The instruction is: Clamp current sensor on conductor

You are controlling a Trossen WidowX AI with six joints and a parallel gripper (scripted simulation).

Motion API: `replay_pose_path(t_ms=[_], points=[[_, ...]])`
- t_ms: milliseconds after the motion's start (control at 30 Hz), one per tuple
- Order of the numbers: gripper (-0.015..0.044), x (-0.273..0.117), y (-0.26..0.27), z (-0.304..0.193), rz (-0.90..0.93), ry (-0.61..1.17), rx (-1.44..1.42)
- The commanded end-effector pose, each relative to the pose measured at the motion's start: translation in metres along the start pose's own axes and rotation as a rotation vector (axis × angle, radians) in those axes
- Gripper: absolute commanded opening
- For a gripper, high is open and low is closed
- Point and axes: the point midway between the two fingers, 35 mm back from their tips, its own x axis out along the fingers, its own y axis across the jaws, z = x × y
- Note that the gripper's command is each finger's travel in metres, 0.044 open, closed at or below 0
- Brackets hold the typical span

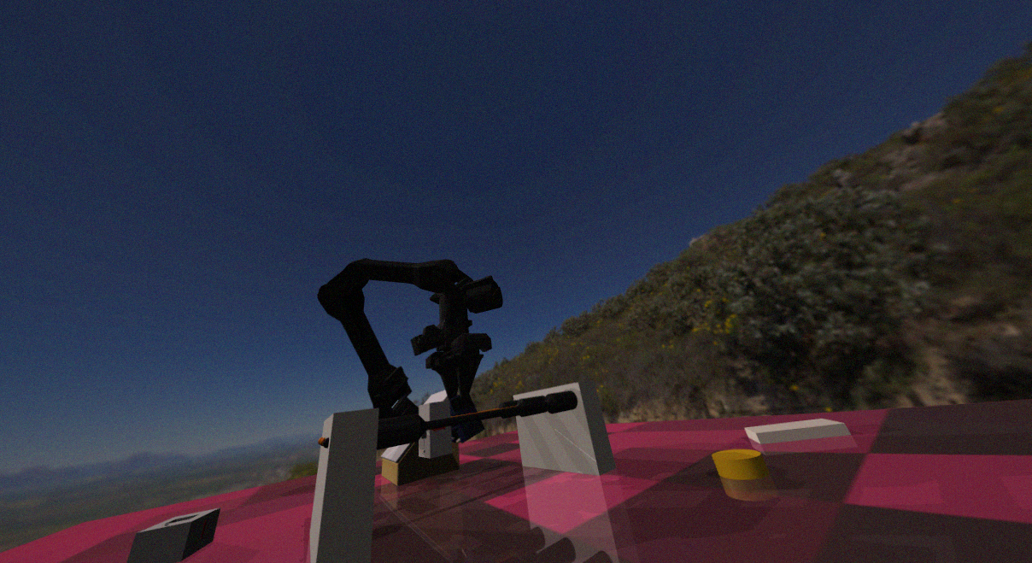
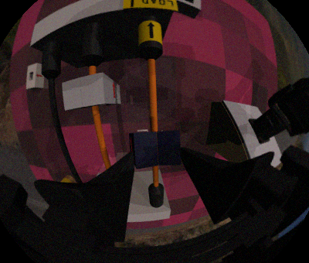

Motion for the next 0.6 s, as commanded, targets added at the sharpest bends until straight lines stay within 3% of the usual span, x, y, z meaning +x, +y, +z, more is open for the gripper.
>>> replay_pose_path(t_ms=[0, 267, 567], points=[[0.0000, -0.0003, -0.0002, -0.0001, -0.001, 0.000, 0.000], [0.0000, -0.0003, -0.0002, -0.0001, -0.001, 0.000, 0.000], [0.0236, -0.0003, -0.0002, -0.0001, -0.001, 0.000, 0.000]])
